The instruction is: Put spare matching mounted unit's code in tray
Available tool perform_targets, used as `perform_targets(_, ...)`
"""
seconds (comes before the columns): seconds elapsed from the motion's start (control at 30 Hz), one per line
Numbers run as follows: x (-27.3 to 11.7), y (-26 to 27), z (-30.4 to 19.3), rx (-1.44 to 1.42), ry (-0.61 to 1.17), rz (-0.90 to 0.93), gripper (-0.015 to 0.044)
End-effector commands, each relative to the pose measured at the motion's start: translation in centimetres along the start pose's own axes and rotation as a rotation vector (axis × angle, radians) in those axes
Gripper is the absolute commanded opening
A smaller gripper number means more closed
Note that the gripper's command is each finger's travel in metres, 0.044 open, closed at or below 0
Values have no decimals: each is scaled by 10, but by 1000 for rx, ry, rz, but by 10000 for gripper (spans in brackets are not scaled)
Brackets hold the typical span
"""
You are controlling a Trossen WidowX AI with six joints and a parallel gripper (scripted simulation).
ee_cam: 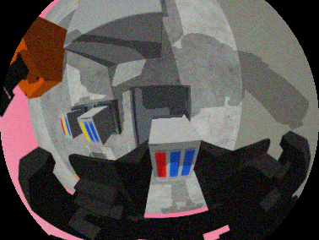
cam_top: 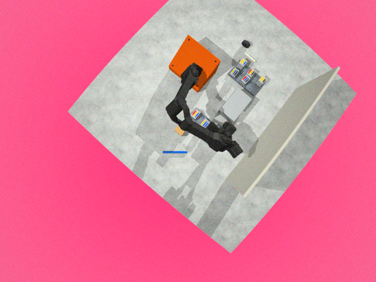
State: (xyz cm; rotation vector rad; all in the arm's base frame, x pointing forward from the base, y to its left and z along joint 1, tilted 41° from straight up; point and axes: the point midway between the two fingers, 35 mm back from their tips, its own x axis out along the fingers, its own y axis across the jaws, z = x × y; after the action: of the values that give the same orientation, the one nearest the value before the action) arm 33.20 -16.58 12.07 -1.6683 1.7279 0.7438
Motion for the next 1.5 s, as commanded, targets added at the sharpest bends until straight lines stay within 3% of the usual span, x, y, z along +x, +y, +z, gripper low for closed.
perform_targets(0.0, 4, 1, 1, -7, -5, -1, 0)
perform_targets(1.47, 43, 8, -1, -8, 4, 0, 0)
